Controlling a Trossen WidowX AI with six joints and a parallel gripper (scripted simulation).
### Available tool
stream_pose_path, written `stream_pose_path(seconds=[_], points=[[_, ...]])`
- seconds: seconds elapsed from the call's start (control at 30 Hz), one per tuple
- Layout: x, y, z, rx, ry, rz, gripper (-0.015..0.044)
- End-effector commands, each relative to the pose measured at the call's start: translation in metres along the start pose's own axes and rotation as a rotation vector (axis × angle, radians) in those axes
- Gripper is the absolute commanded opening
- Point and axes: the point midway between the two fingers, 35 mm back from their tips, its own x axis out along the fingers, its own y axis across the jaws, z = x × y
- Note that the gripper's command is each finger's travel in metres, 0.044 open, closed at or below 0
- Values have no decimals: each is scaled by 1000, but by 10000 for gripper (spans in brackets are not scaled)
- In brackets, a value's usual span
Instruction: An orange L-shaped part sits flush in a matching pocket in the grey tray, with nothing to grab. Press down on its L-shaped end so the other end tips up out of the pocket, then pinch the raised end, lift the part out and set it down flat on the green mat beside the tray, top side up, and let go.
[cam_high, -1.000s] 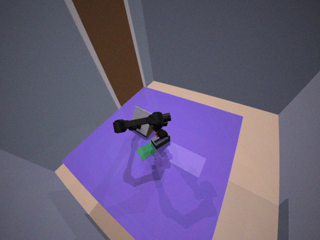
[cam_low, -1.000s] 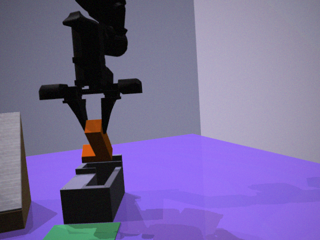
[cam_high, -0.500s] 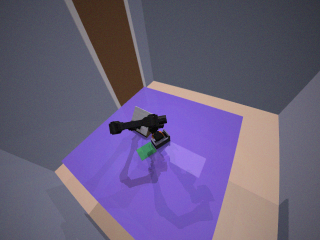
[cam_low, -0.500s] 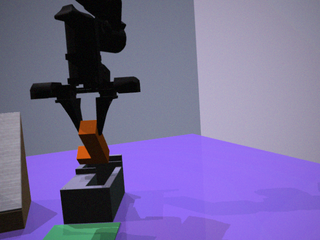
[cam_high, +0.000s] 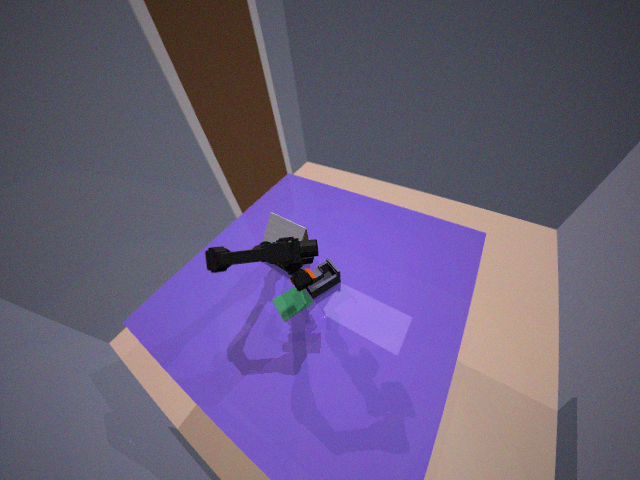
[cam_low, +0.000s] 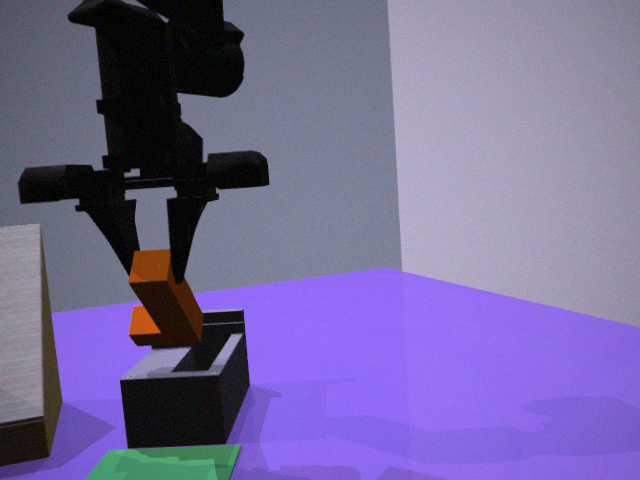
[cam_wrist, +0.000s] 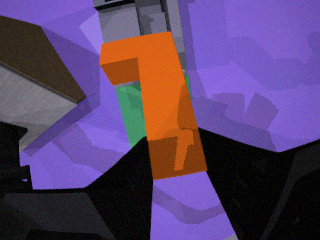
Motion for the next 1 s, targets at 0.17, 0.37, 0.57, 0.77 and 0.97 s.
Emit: stream_pose_path(seconds=[0.17,0.37,0.57,0.77,0.97], points=[[0,4,-31,-8,-31,-26,0],[0,6,-50,-9,-61,-46,0],[1,9,-64,-9,-82,-64,0],[1,9,-64,-9,-82,-64,0],[1,9,-64,-9,-82,-64,0]])
